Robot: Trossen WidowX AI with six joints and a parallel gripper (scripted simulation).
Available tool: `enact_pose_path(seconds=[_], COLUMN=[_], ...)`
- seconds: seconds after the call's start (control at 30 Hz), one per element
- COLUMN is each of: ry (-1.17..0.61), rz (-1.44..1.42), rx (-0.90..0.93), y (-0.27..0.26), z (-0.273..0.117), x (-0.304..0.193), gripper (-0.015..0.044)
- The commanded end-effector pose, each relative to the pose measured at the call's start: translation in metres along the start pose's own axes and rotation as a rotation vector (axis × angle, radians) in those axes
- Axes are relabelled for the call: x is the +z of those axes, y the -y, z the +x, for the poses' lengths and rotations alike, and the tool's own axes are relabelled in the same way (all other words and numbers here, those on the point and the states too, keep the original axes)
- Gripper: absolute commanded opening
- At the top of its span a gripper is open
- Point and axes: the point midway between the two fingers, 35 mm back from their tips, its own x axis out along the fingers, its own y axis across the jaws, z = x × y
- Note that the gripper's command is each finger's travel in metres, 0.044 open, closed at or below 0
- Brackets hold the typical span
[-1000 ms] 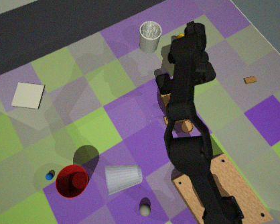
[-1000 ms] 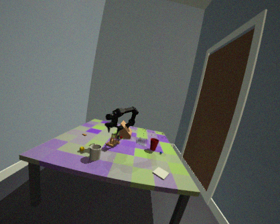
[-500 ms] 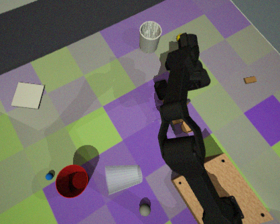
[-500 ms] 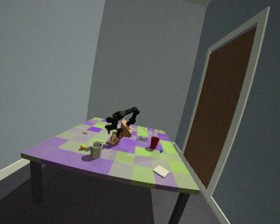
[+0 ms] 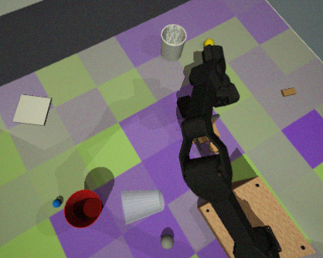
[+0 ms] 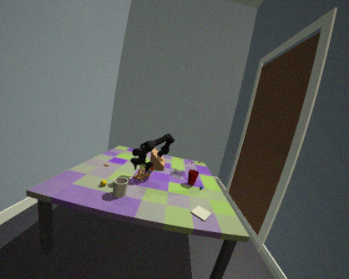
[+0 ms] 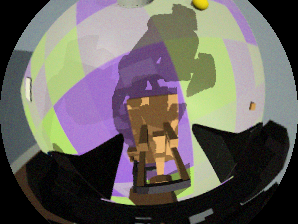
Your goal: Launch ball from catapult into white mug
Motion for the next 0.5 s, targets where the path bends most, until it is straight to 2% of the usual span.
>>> enact_pose_path(seconds=[0.0, 0.47], ry=[-0.007, -0.008], rz=[0.006, 0.006], rx=[0.006, 0.007], y=[-0.001, -0.002], z=[0.010, 0.027], x=[-0.002, -0.003], gripper=[0.0440, 0.0440])
